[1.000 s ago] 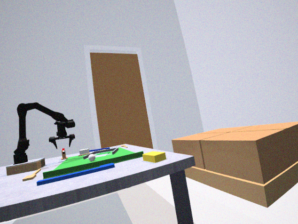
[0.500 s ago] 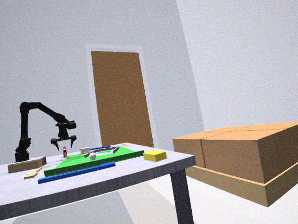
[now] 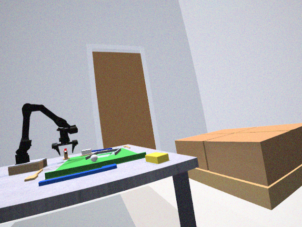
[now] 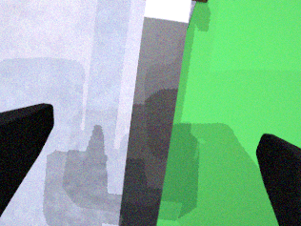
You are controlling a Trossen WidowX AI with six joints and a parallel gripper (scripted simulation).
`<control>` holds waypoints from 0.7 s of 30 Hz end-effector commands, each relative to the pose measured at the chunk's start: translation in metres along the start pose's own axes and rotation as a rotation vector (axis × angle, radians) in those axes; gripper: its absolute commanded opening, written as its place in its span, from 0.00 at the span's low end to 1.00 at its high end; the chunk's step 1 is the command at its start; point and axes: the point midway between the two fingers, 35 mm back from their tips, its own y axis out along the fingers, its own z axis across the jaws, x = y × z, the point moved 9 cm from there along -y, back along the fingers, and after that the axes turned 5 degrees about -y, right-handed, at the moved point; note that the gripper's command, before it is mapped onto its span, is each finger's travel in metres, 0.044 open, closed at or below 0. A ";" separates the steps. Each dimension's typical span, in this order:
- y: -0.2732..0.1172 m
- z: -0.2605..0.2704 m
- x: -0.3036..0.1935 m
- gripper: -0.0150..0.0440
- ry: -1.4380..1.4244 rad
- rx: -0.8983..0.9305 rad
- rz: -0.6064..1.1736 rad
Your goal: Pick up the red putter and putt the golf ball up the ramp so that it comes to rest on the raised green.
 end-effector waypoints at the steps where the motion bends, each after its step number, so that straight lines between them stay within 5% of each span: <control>1: 0.009 0.002 -0.003 1.00 -0.001 0.011 0.005; 15: 0.021 0.003 -0.006 1.00 -0.001 0.012 0.005; 21: 0.018 0.001 -0.005 0.73 0.001 0.006 0.001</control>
